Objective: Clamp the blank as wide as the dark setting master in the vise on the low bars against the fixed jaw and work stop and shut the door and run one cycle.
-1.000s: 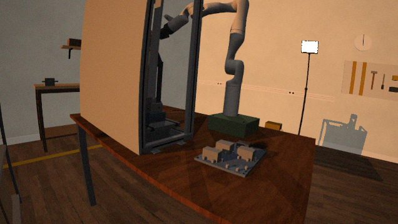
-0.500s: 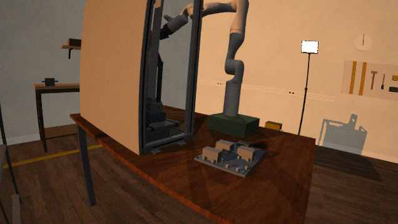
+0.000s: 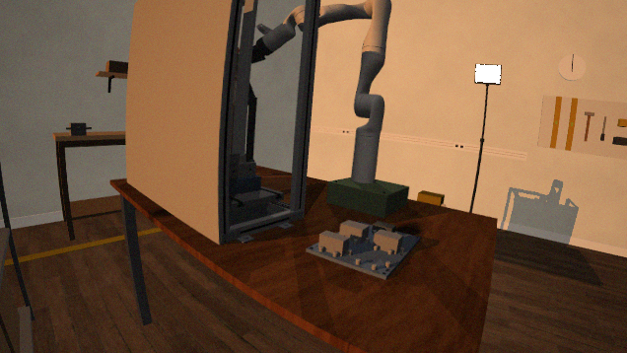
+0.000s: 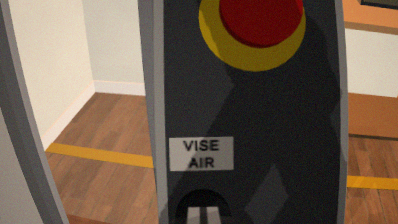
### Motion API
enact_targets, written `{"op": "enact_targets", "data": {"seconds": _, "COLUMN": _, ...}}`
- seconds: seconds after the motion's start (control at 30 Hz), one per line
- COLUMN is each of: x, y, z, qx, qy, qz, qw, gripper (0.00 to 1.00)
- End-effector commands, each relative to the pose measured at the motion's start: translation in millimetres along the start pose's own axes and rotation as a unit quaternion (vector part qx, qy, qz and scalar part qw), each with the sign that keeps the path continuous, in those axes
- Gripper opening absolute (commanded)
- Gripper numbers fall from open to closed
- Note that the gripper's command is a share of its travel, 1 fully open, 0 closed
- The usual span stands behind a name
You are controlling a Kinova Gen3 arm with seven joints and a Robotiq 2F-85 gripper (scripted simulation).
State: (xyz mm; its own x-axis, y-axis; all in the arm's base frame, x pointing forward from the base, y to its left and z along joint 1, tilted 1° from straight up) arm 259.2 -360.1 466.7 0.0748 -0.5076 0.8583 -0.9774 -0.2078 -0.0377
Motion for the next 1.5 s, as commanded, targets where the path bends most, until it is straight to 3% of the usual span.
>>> {"op": "enact_targets", "data": {"seconds": 0.0, "x": 0.5, "y": -0.1, "z": -0.2, "qx": 0.000, "qy": 0.001, "qz": 0.000, "qw": 1.000, "gripper": 0.10}}
{"op": "enact_targets", "data": {"seconds": 1.47, "x": 0.6, "y": -0.1, "z": 11.8, "qx": 0.000, "qy": 0.001, "qz": 0.000, "qw": 1.000, "gripper": 0.10}}
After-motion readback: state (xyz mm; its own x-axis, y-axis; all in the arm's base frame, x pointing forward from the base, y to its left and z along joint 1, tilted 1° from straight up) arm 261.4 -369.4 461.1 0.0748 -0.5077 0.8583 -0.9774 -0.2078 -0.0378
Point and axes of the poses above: the point where the finger pads meet when closed, its own z axis out along the fingers, its own y axis across the jaws, x = y × z, the point moved 9 cm from there along -z, back along the fingers, and after that the axes turned 3 degrees about z, right-handed, at the moved point
